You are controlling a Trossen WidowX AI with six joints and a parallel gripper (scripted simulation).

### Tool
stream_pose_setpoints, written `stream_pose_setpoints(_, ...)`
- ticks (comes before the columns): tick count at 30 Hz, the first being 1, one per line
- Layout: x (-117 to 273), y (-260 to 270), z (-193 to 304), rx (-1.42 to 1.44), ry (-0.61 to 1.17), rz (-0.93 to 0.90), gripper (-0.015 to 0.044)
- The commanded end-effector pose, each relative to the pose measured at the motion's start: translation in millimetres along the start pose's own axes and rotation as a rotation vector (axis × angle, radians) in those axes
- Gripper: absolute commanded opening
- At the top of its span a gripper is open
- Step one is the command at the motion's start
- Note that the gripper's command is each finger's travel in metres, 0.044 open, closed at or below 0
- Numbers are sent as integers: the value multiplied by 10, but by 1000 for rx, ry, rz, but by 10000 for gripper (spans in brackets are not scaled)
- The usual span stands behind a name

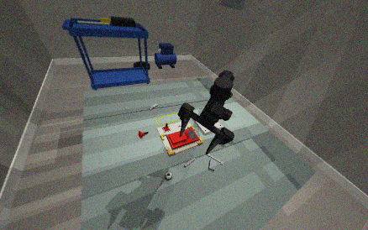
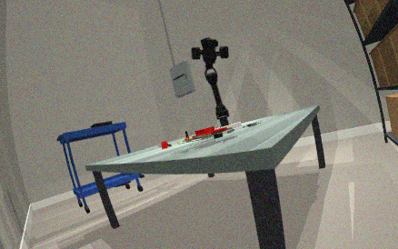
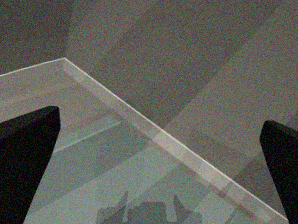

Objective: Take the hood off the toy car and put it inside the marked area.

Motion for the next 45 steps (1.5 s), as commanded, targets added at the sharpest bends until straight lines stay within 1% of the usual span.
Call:
stream_pose_setpoints(1, -32, -71, 370, -47, 122, -5, 440)
stream_pose_setpoints(8, 14, -222, 1037, -142, 356, 3, 440)
stream_pose_setpoints(14, 155, -333, 1594, -234, 560, 20, 440)
stream_pose_setpoints(21, 442, -432, 2203, -356, 805, 52, 440)
stream_pose_setpoints(29, 903, -463, 2794, -518, 1097, 102, 440)
stream_pose_setpoints(37, 1436, -464, 3213, -685, 1386, 168, 440)
stream_pose_setpoints(45, 1478, -463, 3242, -698, 1409, 174, 440)
Point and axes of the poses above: the point midway between the two fingers, 35 mm back from their tips, its own x axis back along the fingers, its own y axis across the jaws, z = x × y, the point moved 1 cm from there along x, back along the fingers, and after that the axes turned 5 degrees about x, right-handed, at the moved point
